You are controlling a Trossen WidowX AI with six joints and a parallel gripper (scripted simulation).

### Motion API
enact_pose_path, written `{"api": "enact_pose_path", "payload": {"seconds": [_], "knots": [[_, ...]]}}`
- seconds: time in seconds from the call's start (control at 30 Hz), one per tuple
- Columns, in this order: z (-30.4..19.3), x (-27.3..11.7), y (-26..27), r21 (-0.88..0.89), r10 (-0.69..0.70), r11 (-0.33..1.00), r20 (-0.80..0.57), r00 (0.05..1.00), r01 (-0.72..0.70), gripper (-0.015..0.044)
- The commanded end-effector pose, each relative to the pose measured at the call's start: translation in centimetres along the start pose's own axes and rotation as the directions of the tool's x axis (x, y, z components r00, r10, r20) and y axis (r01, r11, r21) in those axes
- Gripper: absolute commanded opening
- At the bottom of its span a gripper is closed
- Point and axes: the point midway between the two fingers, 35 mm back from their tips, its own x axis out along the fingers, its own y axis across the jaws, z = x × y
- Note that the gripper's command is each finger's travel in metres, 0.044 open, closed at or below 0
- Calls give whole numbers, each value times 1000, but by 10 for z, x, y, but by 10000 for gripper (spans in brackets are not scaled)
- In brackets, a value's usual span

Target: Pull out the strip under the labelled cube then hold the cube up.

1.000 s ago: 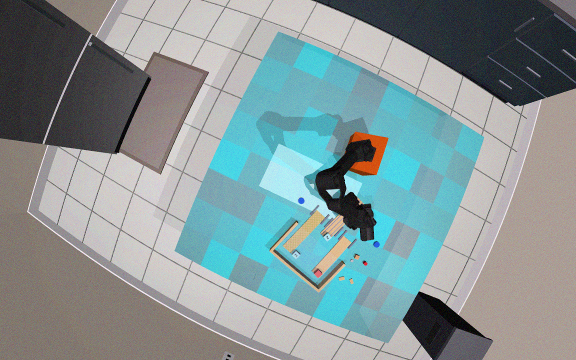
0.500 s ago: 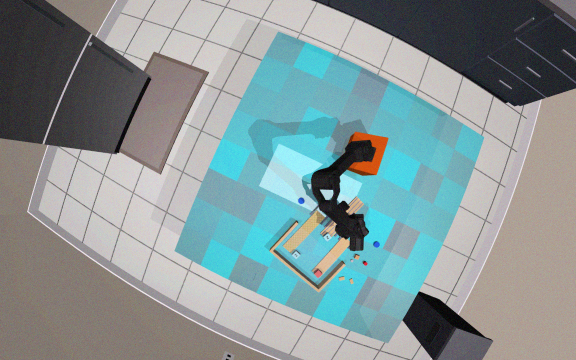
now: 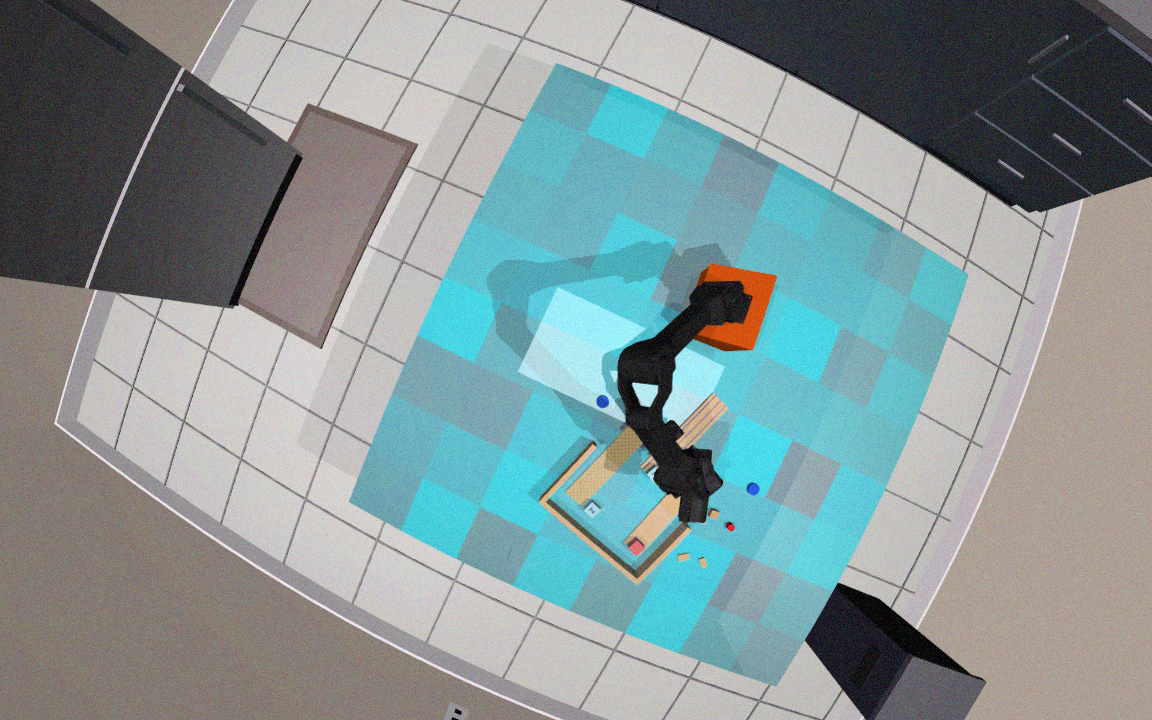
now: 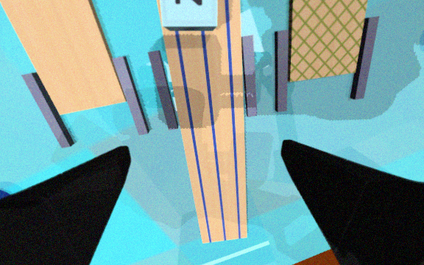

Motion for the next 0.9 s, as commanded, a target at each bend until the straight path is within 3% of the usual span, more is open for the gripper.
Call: {"api": "enact_pose_path", "payload": {"seconds": [0.0, 0.63, 0.87], "knots": [[15, -1, 1, -1, -4, 1000, 2, 1000, 4, 440], [81, -7, 7, 1, -4, 1000, 5, 1000, 4, 440], [82, 1, 8, 1, -4, 1000, 5, 1000, 4, 256]]}}
